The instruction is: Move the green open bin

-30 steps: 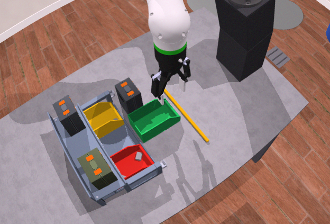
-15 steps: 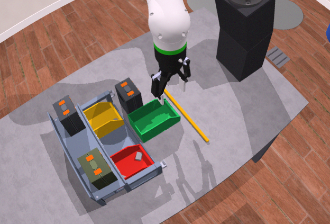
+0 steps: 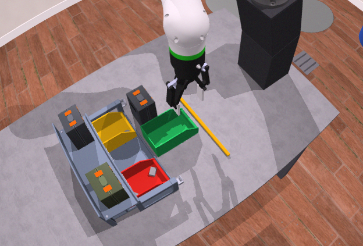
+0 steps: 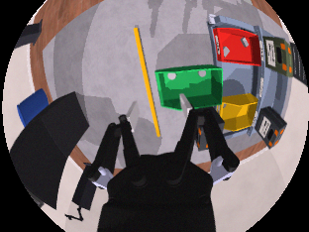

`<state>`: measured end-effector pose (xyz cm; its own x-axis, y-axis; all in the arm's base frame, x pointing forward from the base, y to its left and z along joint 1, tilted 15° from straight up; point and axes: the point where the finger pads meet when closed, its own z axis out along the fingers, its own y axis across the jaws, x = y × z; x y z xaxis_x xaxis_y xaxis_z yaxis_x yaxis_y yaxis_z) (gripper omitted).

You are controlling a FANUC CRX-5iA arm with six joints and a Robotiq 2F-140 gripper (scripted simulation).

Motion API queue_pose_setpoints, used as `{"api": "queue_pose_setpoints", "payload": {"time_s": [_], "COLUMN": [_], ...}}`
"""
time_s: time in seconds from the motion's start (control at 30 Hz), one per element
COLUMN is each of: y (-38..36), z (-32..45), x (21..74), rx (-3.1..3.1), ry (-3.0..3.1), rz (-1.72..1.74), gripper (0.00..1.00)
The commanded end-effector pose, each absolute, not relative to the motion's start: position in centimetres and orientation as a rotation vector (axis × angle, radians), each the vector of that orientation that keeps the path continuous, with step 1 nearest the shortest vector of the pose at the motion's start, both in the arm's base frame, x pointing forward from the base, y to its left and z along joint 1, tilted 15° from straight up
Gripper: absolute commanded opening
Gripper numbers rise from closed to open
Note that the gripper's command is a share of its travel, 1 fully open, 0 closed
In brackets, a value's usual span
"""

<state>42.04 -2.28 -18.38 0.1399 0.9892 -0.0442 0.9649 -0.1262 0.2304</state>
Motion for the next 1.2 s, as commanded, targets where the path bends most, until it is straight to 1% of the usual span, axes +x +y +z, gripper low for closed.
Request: {"api": "queue_pose_setpoints", "payload": {"time_s": [0.0, 0.43, 0.47, 0.6, 1.0, 1.03, 1.17], "y": [-2.3, -2.3, -2.29, -2.3, -2.3, -2.29, -2.3], "z": [-18.4, -18.41, -18.39, -18.41, -18.41, -18.39, -18.41], "x": [42.02, 42.02, 42.04, 42.02, 42.02, 42.04, 42.02], "rx": [2.206, 2.205, 2.208, 2.205, 2.205, 2.208, 2.205], "ry": [1.935, 1.936, 1.93, 1.936, 1.936, 1.93, 1.936], "rz": [0.234, 0.249, 0.19, 0.249, 0.249, 0.19, 0.249], "gripper": [0.57, 0.57, 0.57, 0.57, 0.57, 0.57, 0.57]}}
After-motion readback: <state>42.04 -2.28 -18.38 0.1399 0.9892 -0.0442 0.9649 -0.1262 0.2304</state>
